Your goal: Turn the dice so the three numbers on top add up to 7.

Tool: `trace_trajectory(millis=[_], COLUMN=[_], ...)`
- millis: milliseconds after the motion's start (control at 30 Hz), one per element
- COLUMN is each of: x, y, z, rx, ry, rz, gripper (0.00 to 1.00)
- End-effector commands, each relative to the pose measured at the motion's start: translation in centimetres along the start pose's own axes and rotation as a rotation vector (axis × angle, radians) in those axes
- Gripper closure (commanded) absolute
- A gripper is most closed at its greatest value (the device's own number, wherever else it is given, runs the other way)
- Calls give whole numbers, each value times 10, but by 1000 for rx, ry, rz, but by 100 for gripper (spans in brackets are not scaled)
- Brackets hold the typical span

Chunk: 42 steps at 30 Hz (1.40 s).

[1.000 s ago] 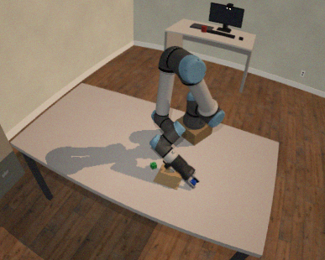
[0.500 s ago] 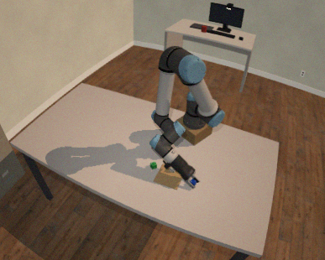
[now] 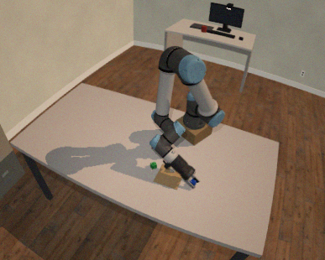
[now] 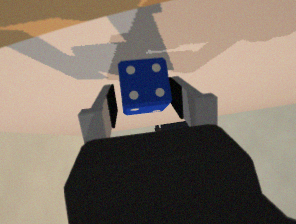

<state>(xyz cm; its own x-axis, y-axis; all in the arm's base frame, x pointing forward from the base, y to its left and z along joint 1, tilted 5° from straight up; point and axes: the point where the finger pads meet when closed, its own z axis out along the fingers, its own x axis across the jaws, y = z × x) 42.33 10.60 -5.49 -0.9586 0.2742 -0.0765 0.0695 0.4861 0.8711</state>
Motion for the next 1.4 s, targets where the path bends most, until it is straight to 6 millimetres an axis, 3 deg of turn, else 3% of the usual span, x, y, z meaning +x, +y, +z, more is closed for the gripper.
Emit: trace_trajectory(millis=[0,467,900,1367], x=[0,0,0,0], y=[0,0,0,8], z=[0,-7,-48,-54], rx=[0,0,0,0], ry=[-1,-1,-1,-1], rz=[-1,-1,-1,-1], gripper=[13,13,13,13])
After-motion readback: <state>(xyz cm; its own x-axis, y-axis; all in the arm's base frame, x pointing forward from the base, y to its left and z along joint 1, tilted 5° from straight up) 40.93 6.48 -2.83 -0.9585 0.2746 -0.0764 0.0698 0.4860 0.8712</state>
